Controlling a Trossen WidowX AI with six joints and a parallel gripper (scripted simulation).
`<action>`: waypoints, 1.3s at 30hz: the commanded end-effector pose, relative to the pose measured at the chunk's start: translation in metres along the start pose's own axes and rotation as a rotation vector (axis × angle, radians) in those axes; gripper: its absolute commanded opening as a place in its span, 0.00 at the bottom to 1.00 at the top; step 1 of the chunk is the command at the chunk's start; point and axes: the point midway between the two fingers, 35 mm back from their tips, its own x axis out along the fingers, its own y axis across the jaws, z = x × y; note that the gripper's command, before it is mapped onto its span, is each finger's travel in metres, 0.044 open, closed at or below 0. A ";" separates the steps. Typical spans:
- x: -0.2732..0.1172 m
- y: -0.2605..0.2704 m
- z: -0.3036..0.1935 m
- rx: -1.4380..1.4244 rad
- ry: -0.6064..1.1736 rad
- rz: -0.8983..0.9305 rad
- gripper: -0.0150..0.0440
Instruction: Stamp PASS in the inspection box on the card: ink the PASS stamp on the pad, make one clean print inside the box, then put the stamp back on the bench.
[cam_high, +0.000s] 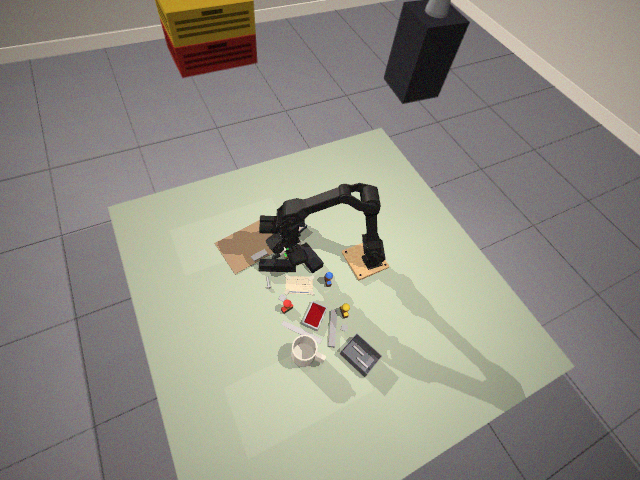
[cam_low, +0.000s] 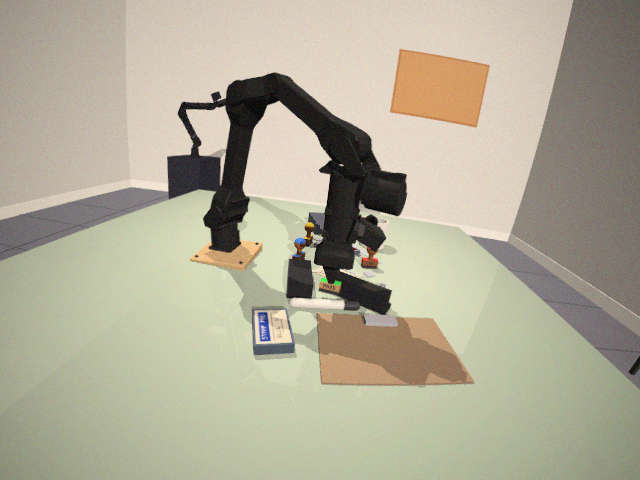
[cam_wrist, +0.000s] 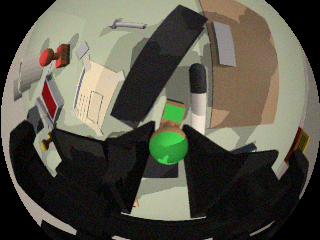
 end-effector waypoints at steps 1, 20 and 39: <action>-0.004 0.000 0.001 0.000 -0.005 0.000 0.25; -0.013 0.000 0.001 0.000 -0.005 0.004 0.25; -0.022 0.000 0.001 0.000 -0.005 0.008 0.25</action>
